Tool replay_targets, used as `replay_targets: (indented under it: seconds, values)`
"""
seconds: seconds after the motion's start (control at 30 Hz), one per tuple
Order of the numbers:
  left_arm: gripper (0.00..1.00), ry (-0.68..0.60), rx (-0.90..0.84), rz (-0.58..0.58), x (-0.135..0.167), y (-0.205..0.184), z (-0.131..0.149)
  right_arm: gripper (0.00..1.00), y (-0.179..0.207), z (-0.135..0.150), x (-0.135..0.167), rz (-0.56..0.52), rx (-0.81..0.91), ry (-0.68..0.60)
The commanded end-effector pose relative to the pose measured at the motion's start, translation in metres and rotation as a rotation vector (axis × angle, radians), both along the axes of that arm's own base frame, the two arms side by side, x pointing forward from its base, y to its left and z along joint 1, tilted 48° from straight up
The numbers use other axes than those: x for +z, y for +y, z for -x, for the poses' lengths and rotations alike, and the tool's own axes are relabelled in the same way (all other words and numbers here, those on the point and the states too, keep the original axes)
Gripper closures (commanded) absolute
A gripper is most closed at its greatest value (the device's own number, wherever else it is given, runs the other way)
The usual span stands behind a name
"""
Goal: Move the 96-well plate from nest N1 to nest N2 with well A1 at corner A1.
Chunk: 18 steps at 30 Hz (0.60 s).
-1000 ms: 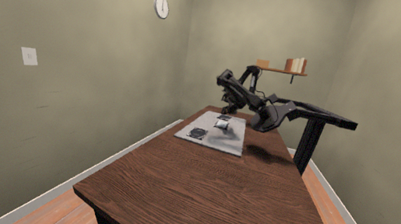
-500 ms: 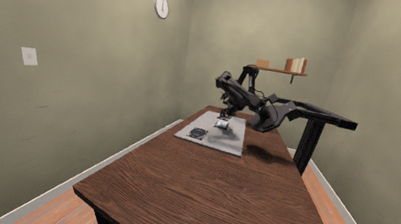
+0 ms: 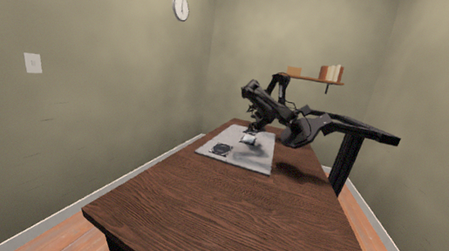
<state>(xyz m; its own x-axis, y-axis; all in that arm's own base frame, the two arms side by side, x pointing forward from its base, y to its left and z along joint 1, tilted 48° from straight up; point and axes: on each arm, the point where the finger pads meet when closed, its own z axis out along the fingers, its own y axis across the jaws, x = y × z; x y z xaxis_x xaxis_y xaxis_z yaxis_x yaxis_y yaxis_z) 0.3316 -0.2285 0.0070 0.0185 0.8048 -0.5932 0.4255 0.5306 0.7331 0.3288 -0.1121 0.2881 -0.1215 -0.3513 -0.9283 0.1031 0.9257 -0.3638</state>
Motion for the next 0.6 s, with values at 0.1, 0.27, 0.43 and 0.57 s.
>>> replay_targets:
  seconds: [0.1,0.27,0.43,0.57]
  values:
    - [0.00,0.114,0.001,-0.223,-0.012,0.001,0.004,0.00,0.058,-0.001,-0.007,0.129,0.133,0.173]
    - [0.00,0.173,0.016,-0.360,-0.009,0.003,0.001,0.00,0.111,0.011,-0.012,0.253,0.285,0.275]
    - [0.00,0.209,0.027,-0.451,-0.004,0.001,-0.003,0.00,0.145,0.026,-0.014,0.352,0.402,0.329]
    - [0.00,0.263,0.035,-0.564,-0.010,0.004,-0.003,0.00,0.168,0.045,-0.020,0.447,0.494,0.386]
